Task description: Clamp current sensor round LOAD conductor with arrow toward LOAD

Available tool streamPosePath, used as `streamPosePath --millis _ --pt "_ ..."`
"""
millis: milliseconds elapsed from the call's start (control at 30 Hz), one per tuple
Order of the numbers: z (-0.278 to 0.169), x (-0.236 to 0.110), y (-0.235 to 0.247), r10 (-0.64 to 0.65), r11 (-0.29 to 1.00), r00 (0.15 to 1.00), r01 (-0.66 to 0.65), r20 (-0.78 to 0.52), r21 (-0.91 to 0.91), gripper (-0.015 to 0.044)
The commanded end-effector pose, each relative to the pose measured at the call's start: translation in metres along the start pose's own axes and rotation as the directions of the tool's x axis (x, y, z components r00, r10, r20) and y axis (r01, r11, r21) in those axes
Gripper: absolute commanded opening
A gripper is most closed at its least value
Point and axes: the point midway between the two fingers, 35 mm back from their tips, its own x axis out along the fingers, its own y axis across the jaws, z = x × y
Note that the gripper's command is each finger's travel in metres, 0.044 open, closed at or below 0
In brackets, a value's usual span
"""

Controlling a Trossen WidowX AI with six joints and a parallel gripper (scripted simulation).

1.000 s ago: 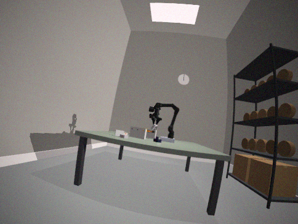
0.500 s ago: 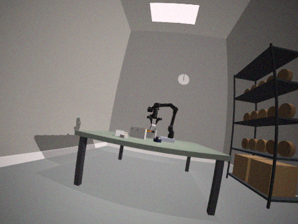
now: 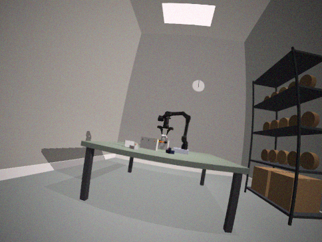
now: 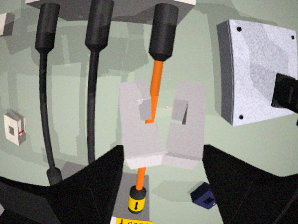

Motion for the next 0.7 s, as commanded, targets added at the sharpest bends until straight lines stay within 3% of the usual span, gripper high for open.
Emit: streamPosePath --millis 0,667 --pt "0.001 0.001 0.006 0.000 0.992 1.000 -0.001 0.002 0.128 0.0000" --pt "0.001 0.026 0.008 0.001 0.991 1.000 -0.001 0.002 0.134 0.0000"
